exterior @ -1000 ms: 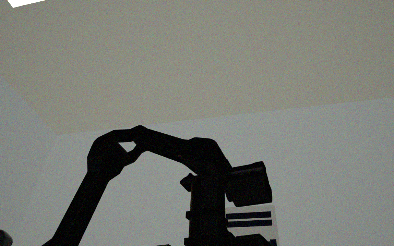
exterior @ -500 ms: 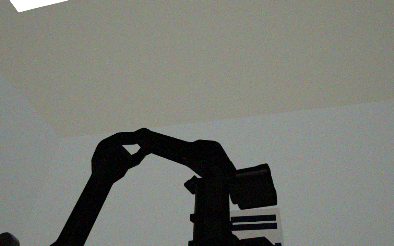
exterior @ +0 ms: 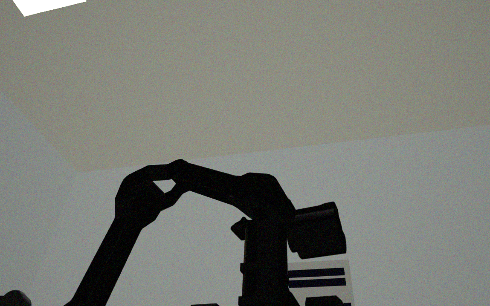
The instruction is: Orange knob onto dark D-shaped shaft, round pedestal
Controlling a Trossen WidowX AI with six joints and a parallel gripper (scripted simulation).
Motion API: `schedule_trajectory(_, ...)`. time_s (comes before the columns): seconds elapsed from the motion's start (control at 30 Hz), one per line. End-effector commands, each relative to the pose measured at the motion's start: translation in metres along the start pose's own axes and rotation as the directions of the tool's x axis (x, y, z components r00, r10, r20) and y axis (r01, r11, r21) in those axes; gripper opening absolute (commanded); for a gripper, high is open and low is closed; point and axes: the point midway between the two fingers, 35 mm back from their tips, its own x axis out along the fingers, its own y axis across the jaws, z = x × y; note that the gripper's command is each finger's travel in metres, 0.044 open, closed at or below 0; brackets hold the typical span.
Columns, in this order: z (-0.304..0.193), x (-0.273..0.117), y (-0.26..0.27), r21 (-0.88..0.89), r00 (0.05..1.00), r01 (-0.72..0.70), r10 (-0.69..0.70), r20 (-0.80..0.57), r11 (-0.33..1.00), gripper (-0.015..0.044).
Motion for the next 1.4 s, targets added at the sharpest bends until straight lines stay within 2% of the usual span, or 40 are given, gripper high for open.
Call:
schedule_trajectory(0.0, 0.0000, 0.0013, 0.0010, -0.069, 1.000, 0.000, 0.000, -0.001, 0.998, 0.0000)
schedule_trajectory(1.23, 0.0000, -0.0012, 0.0012, -0.069, 1.000, 0.000, 0.000, -0.001, 0.998, 0.0000)
schedule_trajectory(1.37, 0.0000, -0.0014, 0.0008, -0.155, 1.000, 0.000, 0.000, -0.001, 0.988, 0.0000)
